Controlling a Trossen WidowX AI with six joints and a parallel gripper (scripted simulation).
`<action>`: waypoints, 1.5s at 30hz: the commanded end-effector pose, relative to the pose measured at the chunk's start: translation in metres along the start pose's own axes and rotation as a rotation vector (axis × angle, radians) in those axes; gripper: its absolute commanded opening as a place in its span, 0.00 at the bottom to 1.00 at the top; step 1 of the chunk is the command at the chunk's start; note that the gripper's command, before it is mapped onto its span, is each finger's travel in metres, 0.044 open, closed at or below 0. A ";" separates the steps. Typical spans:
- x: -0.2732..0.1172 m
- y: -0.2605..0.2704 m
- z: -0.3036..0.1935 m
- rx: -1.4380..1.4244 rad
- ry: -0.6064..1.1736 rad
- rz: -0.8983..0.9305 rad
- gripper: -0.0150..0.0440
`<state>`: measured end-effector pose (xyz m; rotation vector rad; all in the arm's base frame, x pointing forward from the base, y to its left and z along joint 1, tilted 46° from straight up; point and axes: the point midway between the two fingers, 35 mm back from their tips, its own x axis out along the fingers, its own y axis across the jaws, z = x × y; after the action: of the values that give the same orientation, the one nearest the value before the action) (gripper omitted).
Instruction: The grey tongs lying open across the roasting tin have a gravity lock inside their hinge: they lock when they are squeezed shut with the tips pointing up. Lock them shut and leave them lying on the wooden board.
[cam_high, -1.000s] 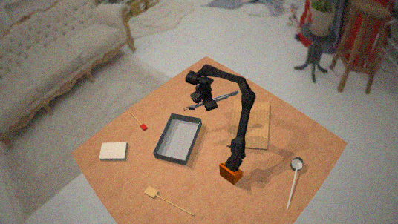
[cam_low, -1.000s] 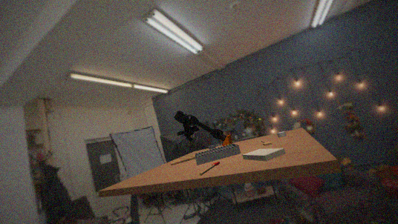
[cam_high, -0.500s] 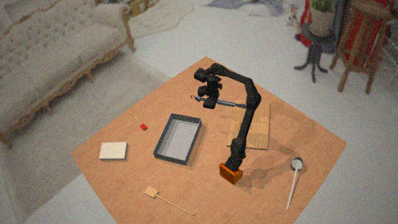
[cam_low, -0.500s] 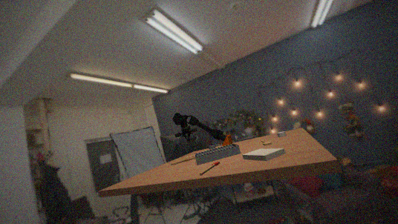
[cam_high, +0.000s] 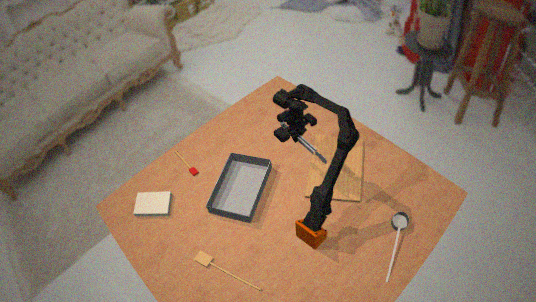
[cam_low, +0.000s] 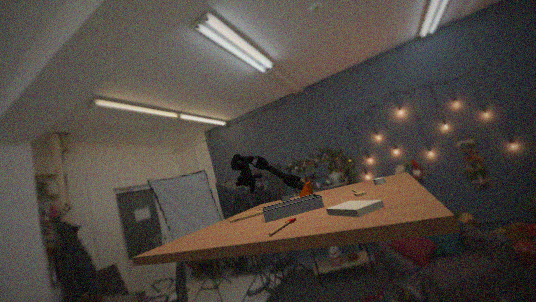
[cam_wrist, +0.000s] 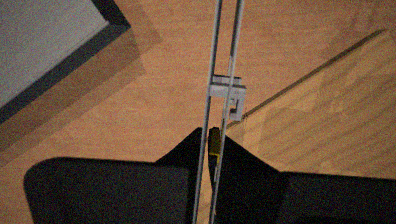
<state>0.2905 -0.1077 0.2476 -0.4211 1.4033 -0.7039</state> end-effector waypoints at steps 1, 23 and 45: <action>0.000 -0.008 -0.006 0.184 -0.002 0.012 0.00; -0.002 -0.049 -0.036 1.129 -0.004 0.046 0.00; -0.007 -0.084 -0.072 2.069 0.000 0.085 0.00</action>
<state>0.2095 -0.1537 0.2950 1.1237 0.2432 -1.5877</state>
